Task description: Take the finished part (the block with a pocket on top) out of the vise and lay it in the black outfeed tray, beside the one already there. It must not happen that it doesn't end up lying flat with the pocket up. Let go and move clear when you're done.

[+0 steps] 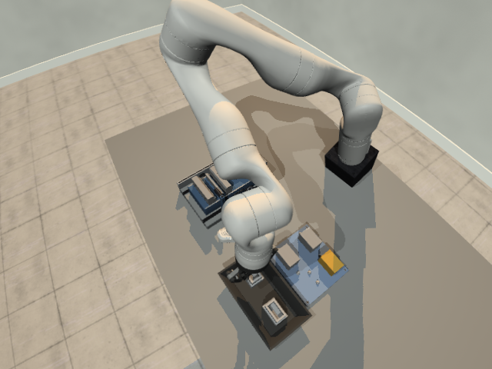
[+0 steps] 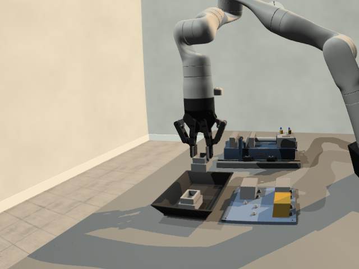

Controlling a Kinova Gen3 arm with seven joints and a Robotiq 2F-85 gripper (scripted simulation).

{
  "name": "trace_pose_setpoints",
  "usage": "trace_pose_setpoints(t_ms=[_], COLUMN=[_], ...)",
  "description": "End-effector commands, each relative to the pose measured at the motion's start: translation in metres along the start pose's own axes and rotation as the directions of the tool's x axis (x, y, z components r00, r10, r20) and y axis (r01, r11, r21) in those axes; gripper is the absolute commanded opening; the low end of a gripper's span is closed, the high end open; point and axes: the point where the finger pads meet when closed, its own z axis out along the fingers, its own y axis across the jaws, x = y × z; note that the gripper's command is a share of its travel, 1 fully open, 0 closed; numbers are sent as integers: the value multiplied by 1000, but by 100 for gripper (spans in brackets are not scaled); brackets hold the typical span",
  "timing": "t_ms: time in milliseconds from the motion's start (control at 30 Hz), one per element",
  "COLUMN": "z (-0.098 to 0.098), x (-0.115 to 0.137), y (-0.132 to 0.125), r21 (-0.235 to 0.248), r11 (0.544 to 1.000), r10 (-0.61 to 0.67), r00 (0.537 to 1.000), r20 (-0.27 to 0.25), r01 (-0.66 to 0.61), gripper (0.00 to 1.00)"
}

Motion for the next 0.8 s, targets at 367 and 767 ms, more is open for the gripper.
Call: trace_pose_setpoints(t_ms=[367,767], z=[23,40], x=[-3,-3], y=[2,2], r21=[-5,-5], r11=[1000,1000], r10=[-4,-4], r00=[1000,1000], r20=[4,4], r01=[4,4], gripper=[0,0])
